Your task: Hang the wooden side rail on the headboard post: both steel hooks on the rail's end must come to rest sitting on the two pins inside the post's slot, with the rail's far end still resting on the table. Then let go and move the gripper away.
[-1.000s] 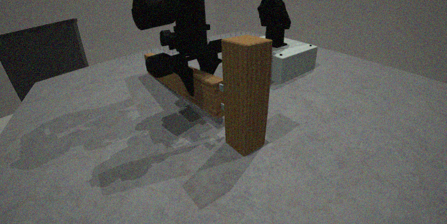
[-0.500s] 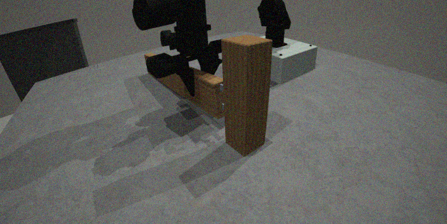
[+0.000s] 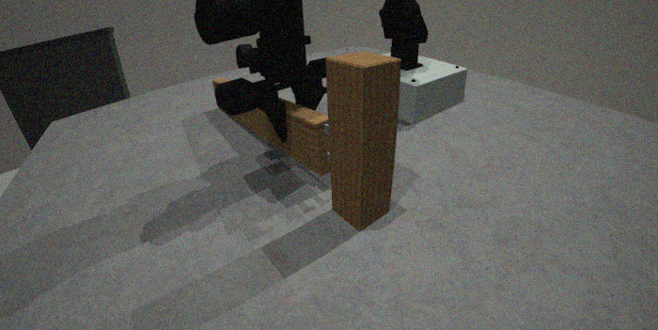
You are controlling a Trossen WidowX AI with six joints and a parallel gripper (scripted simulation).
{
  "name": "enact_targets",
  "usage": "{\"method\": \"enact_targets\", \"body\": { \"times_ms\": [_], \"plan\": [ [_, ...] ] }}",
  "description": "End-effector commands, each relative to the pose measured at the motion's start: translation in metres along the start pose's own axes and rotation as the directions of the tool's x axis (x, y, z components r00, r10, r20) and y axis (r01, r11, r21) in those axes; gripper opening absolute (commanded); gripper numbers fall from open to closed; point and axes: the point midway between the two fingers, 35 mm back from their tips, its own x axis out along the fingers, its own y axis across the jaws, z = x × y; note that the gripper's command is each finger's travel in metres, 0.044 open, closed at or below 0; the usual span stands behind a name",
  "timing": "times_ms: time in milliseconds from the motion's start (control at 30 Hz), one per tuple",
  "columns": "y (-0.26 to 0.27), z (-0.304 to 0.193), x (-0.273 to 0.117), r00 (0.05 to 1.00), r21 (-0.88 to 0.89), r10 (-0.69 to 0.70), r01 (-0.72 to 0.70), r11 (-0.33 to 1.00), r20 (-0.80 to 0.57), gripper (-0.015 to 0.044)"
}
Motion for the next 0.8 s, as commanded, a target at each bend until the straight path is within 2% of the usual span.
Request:
{"method": "enact_targets", "body": {
  "times_ms": [0,767],
  "plan": [
    [0.0024,-0.0014,-0.0016,1.000,0.003,0.006,-0.006,1.000,-0.002,0.0000],
    [-0.0001,-0.0040,0.0000,1.000,0.003,0.005,-0.005,1.000,-0.002,0.0000]
  ]
}}
